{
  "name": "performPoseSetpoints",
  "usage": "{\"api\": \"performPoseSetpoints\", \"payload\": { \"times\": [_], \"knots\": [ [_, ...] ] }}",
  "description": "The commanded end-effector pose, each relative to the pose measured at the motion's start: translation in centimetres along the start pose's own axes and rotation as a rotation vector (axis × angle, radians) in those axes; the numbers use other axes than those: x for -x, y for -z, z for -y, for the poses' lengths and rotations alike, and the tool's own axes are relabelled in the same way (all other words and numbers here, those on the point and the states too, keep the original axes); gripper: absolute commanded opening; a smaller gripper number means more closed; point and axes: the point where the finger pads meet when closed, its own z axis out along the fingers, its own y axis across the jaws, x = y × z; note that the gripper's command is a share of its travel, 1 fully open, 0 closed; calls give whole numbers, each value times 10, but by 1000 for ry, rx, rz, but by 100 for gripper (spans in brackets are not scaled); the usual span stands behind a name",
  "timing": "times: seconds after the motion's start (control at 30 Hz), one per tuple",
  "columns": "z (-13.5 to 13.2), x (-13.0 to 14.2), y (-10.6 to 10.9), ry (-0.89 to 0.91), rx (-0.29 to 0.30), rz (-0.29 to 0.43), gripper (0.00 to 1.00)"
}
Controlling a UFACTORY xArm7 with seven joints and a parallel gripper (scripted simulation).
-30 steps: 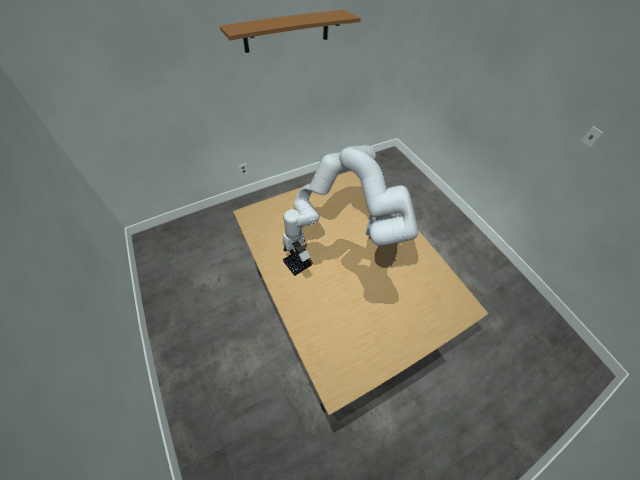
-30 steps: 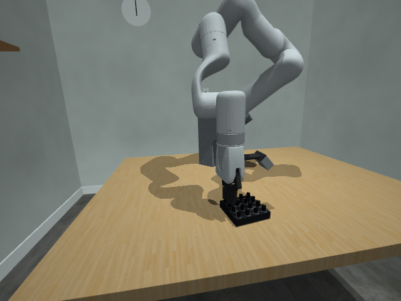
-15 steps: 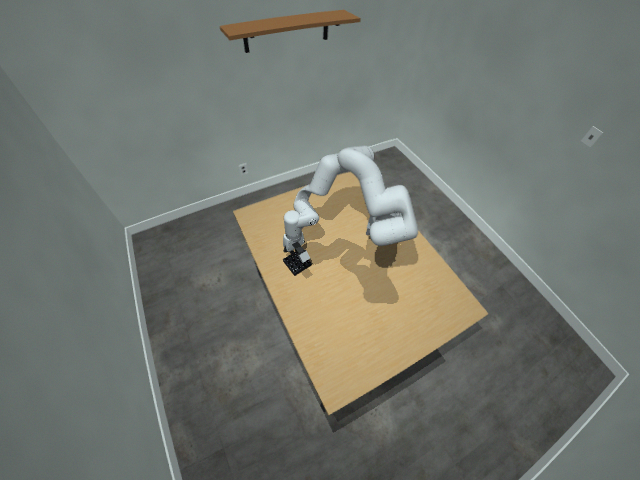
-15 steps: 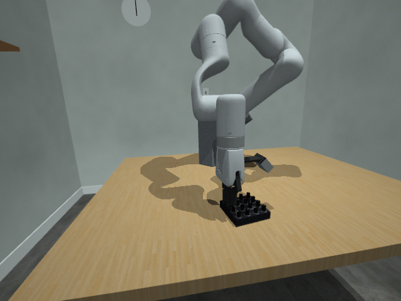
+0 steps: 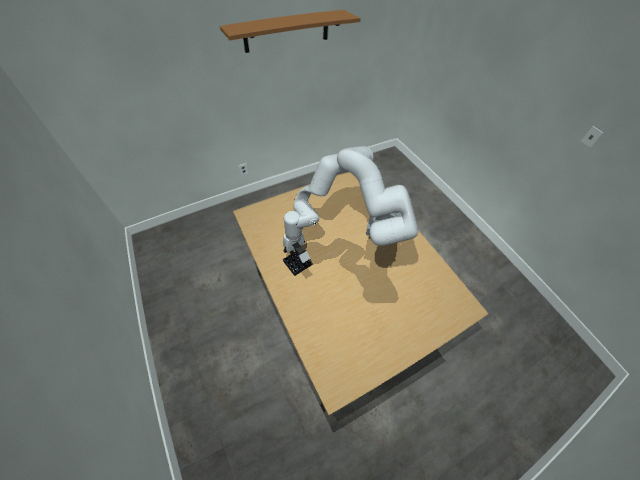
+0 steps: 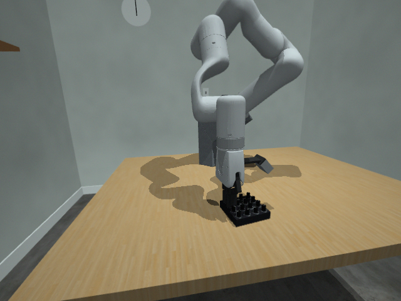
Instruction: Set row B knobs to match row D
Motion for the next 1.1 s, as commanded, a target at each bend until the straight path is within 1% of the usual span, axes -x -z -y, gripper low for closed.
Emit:
{"api": "performPoseSetpoints", "payload": {
  "times": [0.0, 0.9, 0.93, 1.07],
  "knots": [
    [-1, 1, 1, 0, 2, 3, 19],
    [-1, 1, 1, 0, 2, 3, 19],
    [-1, 1, 1, 0, 2, 3, 8],
    [-1, 1, 1, 0, 2, 3, 8]
  ]
}}
